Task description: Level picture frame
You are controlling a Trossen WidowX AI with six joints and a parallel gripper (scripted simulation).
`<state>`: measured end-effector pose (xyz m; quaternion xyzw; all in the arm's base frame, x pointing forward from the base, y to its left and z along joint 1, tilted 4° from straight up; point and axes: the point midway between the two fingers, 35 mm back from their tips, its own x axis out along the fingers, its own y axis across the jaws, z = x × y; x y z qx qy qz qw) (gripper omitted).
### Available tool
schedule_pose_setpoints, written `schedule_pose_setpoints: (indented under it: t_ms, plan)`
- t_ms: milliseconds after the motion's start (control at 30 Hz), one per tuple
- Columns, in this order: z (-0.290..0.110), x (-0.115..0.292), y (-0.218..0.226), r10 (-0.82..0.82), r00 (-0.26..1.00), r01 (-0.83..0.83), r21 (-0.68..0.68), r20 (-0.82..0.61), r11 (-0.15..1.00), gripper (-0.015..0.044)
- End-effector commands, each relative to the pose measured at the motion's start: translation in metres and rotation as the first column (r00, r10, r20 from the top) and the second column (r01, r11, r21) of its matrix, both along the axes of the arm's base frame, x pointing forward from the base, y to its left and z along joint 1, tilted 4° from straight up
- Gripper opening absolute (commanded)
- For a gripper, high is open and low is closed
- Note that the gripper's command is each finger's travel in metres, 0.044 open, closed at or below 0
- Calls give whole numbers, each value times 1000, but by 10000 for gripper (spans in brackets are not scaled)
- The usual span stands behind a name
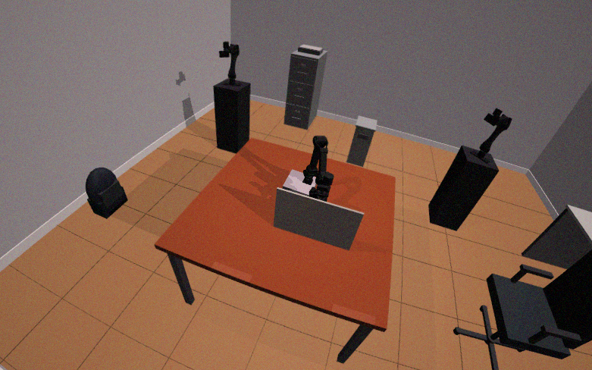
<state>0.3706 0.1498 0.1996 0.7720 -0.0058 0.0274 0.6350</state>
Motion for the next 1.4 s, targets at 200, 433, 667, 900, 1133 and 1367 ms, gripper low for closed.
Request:
schedule_pose_setpoints:
  t_ms: [200, 433, 667, 900, 1133, 1367]
  plan:
    - [3, 1, 1, -3, 1000, 3, 11, 10, 1000, 0]
    - [3, 1, 0, -3, 1000, 3, 11, 10, 1000, 0]
    - [3, 1, 0, -3, 1000, 3, 11, 10, 1000, 0]
    - [1, 1, 0, -3, 1000, 3, 11, 10, 1000, 0]
    - [0, 1, 0, -3, 1000, 3, 11, 10, 1000, 0]
    - [-2, 1, 1, -3, 1000, 3, 11, 10, 1000, 0]
